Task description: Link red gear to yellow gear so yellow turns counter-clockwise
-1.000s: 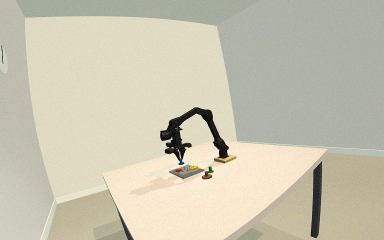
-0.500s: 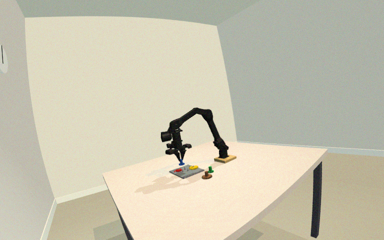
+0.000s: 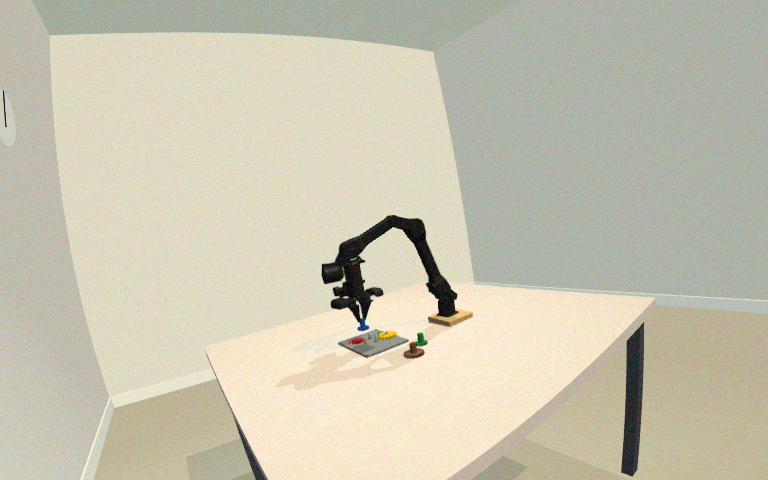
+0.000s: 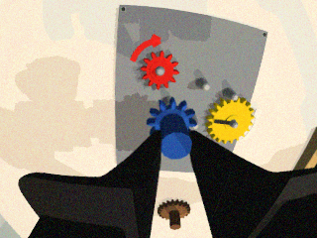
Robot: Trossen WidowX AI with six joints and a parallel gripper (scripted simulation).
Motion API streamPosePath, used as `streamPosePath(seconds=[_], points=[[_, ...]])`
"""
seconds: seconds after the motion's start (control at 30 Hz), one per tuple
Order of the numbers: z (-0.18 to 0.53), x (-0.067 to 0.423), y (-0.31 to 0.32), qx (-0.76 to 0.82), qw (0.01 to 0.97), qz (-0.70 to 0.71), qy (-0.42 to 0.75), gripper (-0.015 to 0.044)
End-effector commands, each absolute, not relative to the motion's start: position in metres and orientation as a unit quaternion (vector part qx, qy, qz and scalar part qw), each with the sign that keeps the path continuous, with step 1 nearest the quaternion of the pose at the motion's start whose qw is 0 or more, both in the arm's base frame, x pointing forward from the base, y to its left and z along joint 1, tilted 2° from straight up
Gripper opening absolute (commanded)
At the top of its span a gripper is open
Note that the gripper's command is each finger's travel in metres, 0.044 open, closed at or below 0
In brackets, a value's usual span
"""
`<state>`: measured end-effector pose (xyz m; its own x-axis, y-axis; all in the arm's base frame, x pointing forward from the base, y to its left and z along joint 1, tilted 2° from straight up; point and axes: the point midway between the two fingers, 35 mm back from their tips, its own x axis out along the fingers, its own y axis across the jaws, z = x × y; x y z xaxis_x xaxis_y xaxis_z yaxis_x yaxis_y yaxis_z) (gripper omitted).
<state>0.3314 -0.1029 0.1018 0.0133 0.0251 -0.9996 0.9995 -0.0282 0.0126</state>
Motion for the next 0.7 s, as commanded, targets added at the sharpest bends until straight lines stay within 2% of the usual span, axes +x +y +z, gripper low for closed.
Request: streamPosePath(seconds=[0.0,0.67], points=[[0.102,0.331,-0.103,0.514,0.491,-0.498,0.497,0.0000],[0.078,0.331,-0.103,0.461,0.541,-0.444,0.545,0.0000]])
